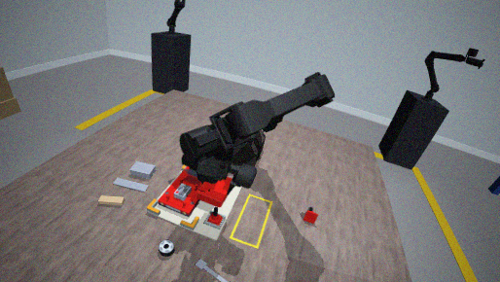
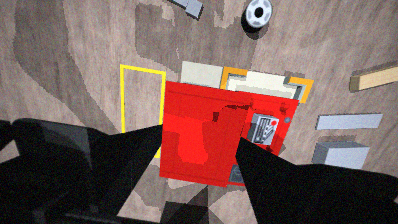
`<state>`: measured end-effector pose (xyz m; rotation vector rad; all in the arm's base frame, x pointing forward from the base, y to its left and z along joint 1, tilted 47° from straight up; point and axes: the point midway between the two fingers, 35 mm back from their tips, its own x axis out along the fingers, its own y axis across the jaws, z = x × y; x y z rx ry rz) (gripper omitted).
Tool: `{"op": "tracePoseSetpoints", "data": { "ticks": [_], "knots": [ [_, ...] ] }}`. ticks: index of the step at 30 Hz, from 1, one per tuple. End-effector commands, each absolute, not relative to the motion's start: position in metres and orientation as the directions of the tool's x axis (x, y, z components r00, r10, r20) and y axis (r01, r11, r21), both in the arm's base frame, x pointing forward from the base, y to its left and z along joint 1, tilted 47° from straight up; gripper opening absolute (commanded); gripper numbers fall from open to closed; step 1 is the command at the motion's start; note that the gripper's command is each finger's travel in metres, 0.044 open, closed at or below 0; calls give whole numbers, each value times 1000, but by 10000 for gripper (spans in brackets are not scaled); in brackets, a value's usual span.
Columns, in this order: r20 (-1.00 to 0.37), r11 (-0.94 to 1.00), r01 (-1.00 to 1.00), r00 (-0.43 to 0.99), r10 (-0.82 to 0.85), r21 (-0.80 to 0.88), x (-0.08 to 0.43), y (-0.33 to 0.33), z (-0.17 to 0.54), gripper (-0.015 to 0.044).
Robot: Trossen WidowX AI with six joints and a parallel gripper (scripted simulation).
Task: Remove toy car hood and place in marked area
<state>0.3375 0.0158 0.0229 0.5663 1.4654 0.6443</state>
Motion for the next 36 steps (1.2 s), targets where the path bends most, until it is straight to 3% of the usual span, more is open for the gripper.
{"op": "tracePoseSetpoints", "data": {
  "ticks": [1, 36],
  "knots": [
    [-710, 709, -48, -5, 704, 704, 334, 27, 33, 0],
    [-690, 688, -58, -10, 724, 723, 299, 100, 102, 0]
  ]
}}
